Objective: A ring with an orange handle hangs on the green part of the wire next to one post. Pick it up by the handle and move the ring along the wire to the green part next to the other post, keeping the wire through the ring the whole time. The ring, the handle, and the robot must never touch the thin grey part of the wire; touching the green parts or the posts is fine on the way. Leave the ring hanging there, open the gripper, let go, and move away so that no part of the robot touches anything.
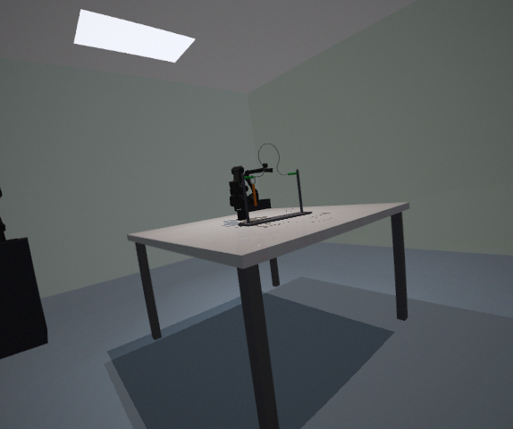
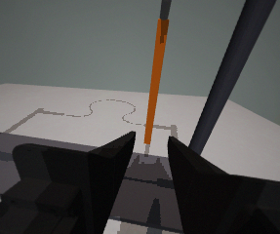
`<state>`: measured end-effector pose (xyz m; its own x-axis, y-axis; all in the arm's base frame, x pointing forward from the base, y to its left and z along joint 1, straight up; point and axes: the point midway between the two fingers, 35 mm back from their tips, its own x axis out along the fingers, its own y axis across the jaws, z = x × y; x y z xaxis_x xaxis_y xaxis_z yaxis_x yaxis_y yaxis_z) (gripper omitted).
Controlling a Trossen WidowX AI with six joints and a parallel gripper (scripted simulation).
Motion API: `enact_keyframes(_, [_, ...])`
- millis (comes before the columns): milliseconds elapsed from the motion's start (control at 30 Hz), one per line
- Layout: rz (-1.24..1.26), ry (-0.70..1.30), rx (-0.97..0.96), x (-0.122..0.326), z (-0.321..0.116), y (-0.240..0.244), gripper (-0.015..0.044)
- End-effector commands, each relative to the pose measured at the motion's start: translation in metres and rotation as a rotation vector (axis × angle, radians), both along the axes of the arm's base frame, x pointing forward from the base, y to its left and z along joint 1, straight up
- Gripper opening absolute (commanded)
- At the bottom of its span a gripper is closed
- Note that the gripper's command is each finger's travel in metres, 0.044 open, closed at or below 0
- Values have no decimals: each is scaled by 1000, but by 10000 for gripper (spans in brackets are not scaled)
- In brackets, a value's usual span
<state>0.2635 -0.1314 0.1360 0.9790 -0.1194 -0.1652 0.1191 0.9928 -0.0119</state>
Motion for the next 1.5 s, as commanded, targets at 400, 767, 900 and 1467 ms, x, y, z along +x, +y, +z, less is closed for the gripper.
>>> enact_keyframes(400, [-2, -5, 0, 24, -1, -4, 160])
enact_keyframes(767, [-2, -7, 1, 41, -5, -5, 160])
enact_keyframes(900, [-2, -8, 1, 47, -7, -4, 160])
enact_keyframes(1467, [-2, -10, 1, 57, -10, -4, 160])
